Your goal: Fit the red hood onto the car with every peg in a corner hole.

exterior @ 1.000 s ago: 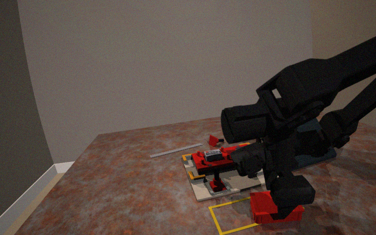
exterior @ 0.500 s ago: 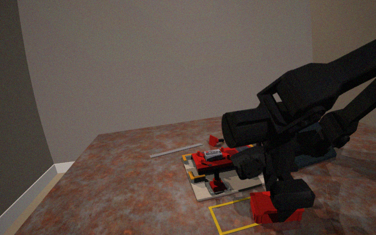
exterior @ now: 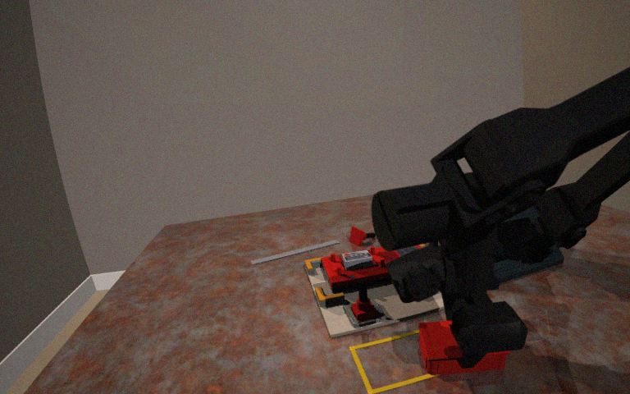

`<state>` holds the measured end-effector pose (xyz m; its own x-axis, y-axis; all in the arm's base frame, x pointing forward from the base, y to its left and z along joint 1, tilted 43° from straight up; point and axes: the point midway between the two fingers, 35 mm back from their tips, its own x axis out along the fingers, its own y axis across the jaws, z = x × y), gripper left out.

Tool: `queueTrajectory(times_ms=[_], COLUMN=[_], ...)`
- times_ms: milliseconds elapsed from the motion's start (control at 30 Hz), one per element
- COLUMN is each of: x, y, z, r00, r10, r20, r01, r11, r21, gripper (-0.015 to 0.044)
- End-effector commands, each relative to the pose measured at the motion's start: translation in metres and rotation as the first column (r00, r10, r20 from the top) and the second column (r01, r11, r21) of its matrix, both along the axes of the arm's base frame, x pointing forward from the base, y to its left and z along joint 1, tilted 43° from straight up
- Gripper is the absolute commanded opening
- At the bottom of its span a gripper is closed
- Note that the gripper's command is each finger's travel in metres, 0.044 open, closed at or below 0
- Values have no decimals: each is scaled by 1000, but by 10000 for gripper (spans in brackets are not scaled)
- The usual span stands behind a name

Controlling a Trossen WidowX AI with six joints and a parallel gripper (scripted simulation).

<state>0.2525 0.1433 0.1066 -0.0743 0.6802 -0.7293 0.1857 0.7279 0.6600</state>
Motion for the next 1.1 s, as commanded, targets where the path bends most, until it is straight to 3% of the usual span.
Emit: queueTrajectory(times_ms=[0, 400, 1067], x=[0, 1, 6], y=[0, -8, -49], z=[0, 9, 51], r00=[1000, 1000, 1000], r10=[1, 0, 0], r20=[0, 0, -1], r01=[-1, 0, 0], r11=[1000, 1000, 1000], r21=[0, -1, -3], gripper=[282, 0, 0])
